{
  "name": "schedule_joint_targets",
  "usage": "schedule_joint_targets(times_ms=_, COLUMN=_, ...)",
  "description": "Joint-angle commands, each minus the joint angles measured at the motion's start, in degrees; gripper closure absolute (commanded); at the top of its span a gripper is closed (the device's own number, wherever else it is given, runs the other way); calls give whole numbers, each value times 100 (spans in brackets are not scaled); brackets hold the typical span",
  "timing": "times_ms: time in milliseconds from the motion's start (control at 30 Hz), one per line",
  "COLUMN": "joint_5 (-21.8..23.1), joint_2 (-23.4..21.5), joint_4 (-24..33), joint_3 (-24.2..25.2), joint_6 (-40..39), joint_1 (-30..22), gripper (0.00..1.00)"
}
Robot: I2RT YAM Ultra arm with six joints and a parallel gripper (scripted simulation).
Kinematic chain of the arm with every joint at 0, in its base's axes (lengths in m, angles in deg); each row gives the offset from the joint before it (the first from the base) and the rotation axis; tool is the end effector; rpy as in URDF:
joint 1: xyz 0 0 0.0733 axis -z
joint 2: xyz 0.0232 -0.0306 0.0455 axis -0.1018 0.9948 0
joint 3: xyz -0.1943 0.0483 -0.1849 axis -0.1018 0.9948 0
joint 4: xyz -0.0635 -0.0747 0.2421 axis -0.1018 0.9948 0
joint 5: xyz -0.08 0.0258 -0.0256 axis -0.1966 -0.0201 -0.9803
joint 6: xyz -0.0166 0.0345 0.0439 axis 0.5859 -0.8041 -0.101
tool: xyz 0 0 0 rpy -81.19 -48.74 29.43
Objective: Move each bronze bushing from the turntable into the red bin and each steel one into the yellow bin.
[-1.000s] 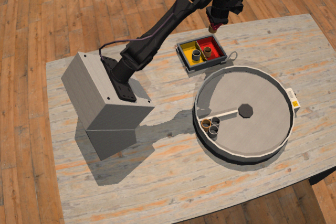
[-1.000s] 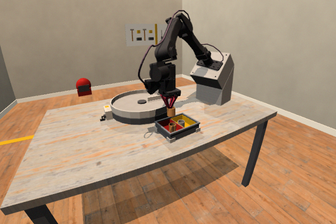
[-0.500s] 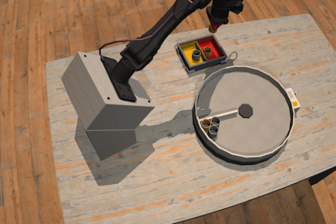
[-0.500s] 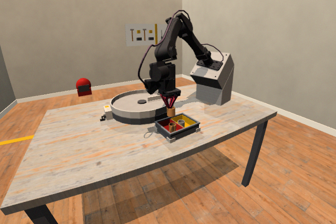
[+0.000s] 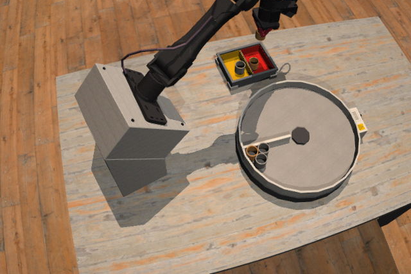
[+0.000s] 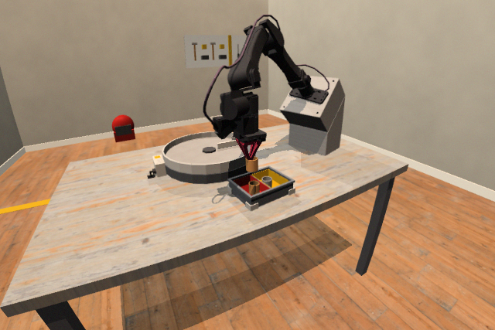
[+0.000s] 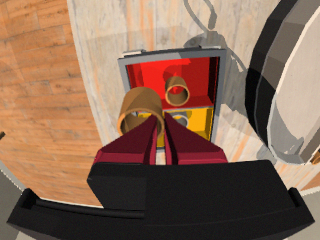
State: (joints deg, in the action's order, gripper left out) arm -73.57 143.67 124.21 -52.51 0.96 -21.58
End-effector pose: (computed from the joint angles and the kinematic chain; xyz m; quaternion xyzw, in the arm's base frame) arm 0.3430 0.1674 0.3642 0.0676 0.9211 0.0745 0.3761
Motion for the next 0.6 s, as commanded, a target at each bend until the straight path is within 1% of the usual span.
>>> schedule_joint_targets(times_ms=0, joint_5=15, joint_2=-91, joint_4=31, joint_3=-170, joint_6=28, joint_1=-19, gripper=100)
schedule_joint_targets(times_ms=233, joint_5=20, joint_2=-52, joint_4=-15, joint_3=-168, joint_6=34, joint_1=-10, gripper=100)
schedule_joint_targets(times_ms=300, joint_5=51, joint_2=75, joint_4=-136, joint_3=-131, joint_6=58, joint_1=42, gripper=100)
schedule_joint_targets(times_ms=367, joint_5=81, joint_2=142, joint_4=-237, joint_3=133, joint_6=77, joint_1=85, gripper=100)
schedule_joint_targets(times_ms=567, joint_5=157, joint_2=520, joint_4=-749, joint_3=147, joint_6=165, joint_1=201, gripper=100)
